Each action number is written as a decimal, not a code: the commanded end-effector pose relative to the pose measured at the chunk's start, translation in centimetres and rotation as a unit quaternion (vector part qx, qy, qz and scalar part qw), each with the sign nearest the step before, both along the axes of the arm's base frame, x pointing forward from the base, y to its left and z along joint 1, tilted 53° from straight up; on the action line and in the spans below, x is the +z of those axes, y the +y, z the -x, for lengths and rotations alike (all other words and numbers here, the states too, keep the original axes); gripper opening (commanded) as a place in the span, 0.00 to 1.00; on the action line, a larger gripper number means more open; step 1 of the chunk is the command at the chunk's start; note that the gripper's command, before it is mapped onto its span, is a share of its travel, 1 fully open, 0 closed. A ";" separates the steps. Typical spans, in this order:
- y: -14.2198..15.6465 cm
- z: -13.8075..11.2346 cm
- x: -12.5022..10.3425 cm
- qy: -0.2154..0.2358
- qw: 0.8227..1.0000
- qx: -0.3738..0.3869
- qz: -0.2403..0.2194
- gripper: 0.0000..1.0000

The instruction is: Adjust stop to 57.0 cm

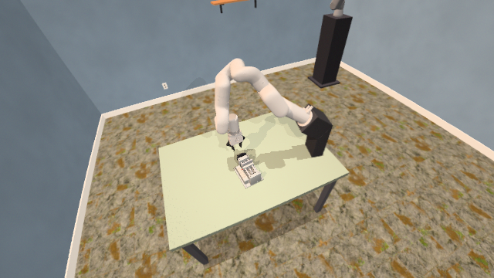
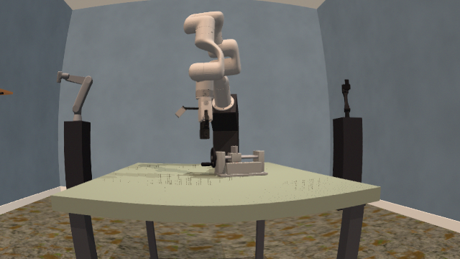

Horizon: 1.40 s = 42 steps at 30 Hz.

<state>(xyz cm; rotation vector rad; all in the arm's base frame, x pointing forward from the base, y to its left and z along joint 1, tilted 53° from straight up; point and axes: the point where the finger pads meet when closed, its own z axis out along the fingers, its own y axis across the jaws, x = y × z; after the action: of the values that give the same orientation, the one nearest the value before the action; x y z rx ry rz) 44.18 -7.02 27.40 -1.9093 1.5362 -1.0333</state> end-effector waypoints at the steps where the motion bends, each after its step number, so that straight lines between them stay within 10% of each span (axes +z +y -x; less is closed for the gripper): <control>1: 0.4 -0.2 0.3 -0.001 1.000 0.000 0.001 0.57; 42: 4.9 -2.3 2.5 -0.001 1.000 0.000 0.000 0.57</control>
<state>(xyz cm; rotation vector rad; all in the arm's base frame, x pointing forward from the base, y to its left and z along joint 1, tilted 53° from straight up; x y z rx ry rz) 46.51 -2.16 29.79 -1.9090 1.5367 -1.0343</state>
